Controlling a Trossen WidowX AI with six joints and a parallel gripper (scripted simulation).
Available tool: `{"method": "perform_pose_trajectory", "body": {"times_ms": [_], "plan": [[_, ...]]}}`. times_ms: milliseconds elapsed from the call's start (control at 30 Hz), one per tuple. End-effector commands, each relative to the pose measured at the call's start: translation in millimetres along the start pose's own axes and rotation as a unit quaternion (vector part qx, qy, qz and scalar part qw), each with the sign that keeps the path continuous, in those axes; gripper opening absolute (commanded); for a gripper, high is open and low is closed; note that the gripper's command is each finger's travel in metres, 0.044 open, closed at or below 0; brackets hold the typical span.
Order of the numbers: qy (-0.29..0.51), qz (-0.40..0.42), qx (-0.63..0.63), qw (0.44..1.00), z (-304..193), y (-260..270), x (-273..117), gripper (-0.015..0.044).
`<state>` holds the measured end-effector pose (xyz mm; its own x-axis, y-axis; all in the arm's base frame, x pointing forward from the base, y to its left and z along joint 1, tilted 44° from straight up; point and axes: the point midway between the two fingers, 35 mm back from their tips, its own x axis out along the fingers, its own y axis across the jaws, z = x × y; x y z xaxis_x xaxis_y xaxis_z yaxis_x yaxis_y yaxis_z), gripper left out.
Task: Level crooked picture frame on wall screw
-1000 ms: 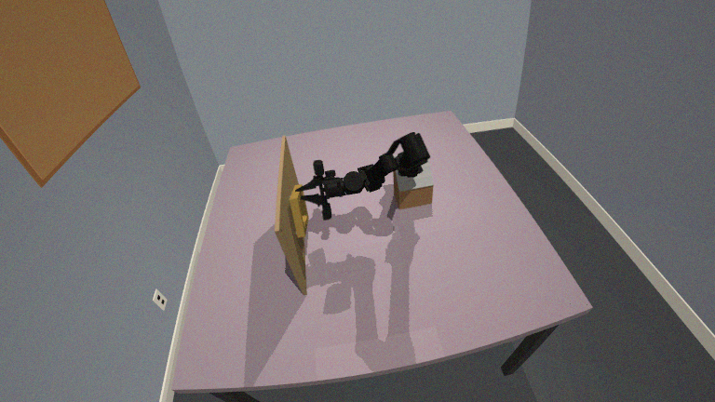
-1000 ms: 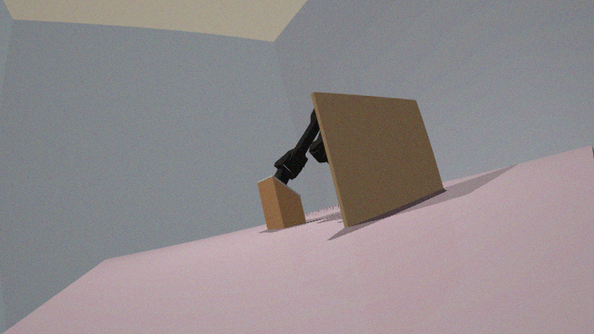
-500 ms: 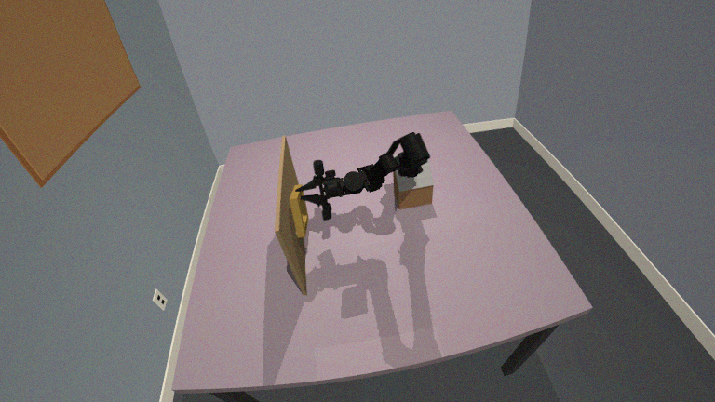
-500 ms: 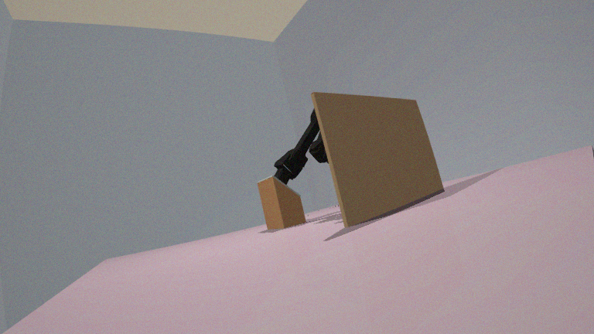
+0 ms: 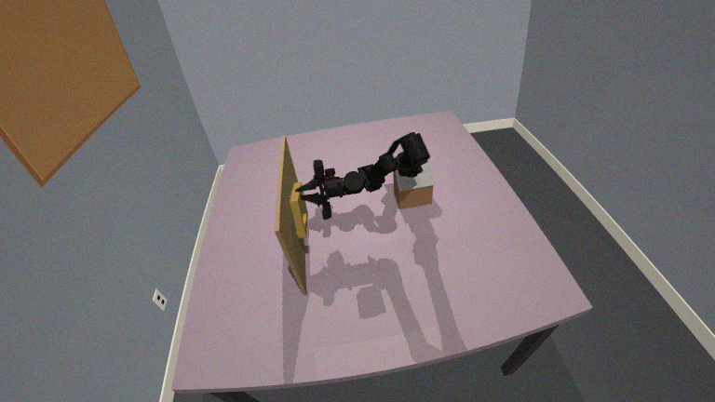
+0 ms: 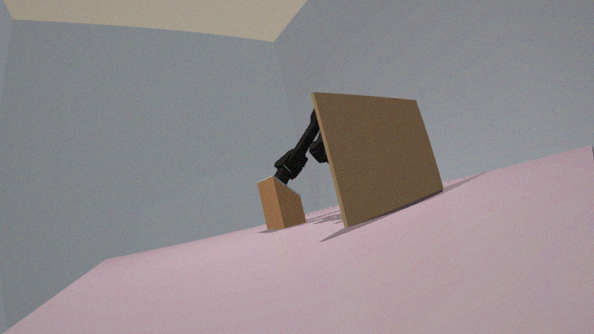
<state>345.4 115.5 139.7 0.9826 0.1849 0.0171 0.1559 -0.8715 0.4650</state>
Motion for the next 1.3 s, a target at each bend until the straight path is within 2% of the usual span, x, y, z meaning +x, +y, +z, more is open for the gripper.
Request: {"method": "perform_pose_trajectory", "body": {"times_ms": [0, 1267], "plan": [[0.001, -0.002, -0.015, 1.000, -0.1, -0.3, 0.0, 0.0000], [0.002, -0.002, -0.109, 0.994, -0.6, 1.3, 0.1, 0.0000]]}}
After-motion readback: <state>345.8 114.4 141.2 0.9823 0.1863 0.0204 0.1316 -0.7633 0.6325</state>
